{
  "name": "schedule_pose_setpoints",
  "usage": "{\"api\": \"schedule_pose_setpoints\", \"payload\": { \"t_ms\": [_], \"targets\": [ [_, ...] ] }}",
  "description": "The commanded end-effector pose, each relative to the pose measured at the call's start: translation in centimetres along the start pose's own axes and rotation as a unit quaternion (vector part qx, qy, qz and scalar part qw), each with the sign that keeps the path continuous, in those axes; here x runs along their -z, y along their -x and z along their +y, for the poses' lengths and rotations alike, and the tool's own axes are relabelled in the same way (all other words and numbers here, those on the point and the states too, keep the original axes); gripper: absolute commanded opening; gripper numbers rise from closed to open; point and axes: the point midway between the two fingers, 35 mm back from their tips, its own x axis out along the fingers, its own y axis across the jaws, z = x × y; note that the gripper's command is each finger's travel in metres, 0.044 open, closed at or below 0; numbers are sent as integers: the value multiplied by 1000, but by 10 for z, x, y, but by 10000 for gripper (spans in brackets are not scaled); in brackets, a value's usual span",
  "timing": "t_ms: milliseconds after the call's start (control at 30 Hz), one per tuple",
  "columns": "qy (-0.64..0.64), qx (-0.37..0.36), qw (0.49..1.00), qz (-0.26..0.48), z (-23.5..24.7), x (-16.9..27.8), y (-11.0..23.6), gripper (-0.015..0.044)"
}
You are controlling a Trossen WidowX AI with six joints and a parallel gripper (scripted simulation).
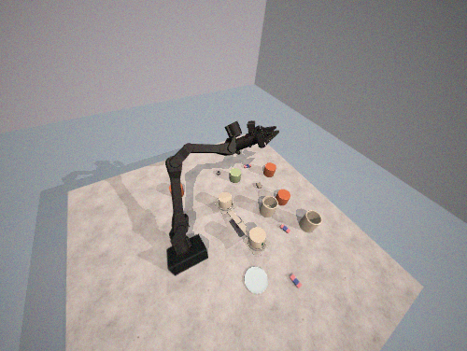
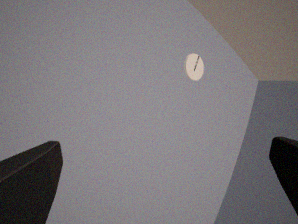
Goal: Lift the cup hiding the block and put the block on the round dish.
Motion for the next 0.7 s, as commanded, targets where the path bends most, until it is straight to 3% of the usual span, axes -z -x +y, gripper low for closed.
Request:
{"api": "schedule_pose_setpoints", "payload": {
  "t_ms": [0,367,667],
  "targets": [
    [62,-1,997,36,-21,17,-10,440],
    [205,-15,967,151,-87,66,-25,440],
    [291,-41,919,263,-151,108,-18,440]
  ]
}}
